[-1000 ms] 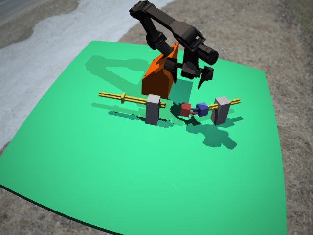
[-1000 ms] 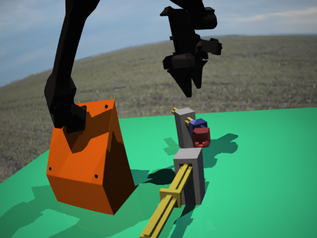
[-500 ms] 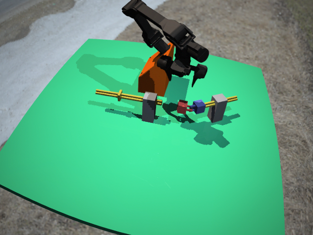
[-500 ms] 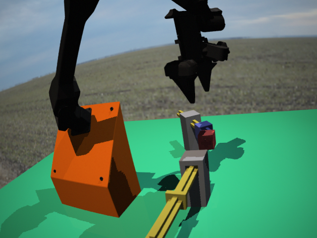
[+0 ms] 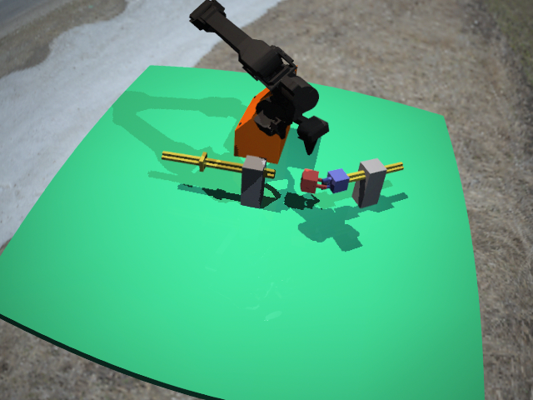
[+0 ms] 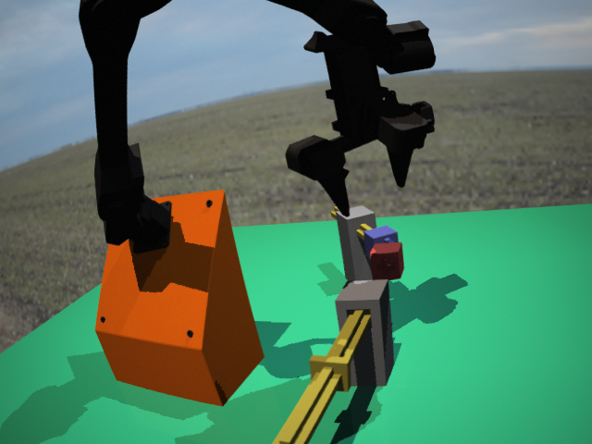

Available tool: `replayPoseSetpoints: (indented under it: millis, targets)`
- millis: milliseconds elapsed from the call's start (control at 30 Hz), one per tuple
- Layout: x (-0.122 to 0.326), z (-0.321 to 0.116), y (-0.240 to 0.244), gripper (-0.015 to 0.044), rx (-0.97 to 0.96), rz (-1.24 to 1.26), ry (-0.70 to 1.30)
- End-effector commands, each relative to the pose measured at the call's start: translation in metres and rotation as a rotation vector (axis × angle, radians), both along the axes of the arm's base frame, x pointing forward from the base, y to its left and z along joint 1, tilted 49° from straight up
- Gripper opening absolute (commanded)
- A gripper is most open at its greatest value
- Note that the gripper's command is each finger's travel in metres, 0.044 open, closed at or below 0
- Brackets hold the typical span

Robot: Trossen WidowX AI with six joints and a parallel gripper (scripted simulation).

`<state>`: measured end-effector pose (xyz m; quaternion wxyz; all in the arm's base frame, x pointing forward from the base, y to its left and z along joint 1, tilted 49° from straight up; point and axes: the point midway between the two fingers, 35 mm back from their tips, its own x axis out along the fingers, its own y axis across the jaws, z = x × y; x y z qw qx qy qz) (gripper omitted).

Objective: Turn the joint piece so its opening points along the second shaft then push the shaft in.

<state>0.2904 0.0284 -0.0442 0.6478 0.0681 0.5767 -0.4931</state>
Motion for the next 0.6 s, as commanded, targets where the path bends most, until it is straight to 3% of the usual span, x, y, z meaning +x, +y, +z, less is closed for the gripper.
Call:
replayPoseSetpoints:
  millis: [0,567]
  targets:
    - [-0.003,0.003,-0.010,0.0440,0.029,-0.119,-0.077]
    - [-0.010,0.014,-0.046,0.0440,0.132,-0.597,-0.391]
